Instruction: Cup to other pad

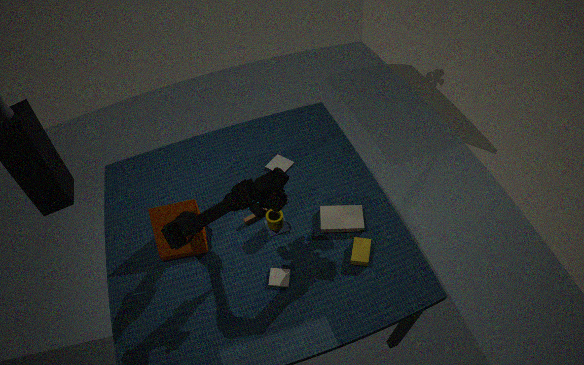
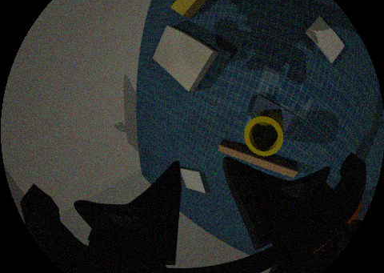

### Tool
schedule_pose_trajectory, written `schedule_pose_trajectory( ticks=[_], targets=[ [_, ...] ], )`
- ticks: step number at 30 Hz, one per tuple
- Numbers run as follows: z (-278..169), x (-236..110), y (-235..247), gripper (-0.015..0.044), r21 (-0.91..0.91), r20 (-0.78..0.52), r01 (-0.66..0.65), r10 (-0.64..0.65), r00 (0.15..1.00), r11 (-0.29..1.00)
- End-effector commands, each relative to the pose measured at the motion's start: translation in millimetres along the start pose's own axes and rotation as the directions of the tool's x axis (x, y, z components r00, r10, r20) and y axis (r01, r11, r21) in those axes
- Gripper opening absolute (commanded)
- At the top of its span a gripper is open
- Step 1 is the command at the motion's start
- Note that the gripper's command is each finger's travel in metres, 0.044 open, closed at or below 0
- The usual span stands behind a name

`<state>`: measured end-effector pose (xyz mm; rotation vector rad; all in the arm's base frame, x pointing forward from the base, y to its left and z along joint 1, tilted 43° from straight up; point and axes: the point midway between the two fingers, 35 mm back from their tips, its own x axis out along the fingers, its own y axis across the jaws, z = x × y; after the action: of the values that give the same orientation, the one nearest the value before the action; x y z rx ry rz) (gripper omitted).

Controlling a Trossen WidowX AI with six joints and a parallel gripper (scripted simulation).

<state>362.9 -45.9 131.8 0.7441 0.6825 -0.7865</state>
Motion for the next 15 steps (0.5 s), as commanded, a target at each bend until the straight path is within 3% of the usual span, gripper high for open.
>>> schedule_pose_trajectory(
  ticks=[1, 6, 15],
  targets=[
    [-27.4, 46.7, -56.0, 0.0167, 0.231, -0.002, 0.449, -0.461, 0.887, 0.863],
    [-36.0, 60.0, -87.9, 0.0167, 0.352, 0.073, 0.619, -0.679, 0.73, 0.702],
    [-35.3, 57.9, -92.2, 0.0167, 0.358, 0.079, 0.625, -0.69, 0.719, 0.693]
  ],
)
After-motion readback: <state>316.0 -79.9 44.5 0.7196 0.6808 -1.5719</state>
